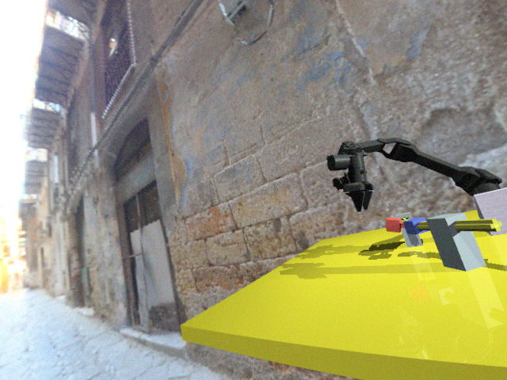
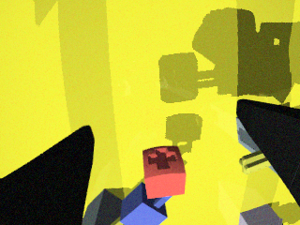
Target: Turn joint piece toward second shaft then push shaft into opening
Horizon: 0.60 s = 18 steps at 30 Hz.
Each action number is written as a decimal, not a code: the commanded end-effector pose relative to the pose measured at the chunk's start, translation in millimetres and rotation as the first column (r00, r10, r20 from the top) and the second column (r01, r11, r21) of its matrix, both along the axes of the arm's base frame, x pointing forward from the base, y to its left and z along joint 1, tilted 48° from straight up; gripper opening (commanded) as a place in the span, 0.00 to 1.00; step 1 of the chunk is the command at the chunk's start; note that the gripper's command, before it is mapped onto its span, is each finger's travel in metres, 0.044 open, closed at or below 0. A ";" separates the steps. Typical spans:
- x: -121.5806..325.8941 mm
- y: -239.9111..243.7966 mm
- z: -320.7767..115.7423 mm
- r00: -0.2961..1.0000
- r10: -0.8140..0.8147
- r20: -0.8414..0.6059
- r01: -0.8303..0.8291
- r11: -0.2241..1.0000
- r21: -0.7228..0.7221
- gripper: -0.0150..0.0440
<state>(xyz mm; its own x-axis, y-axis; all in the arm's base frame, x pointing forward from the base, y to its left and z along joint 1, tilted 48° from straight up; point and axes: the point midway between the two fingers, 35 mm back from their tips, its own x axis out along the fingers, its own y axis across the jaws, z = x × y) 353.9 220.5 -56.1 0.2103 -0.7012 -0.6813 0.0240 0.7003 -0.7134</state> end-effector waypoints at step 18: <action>5.4 -33.6 -34.3 0.998 -0.019 0.058 0.021 1.000 -0.018 1.00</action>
<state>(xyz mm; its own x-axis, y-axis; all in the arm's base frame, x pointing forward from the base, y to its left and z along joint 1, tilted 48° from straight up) 358.2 192.5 -86.5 0.2275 -0.7194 -0.6563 0.0818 0.6857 -0.7233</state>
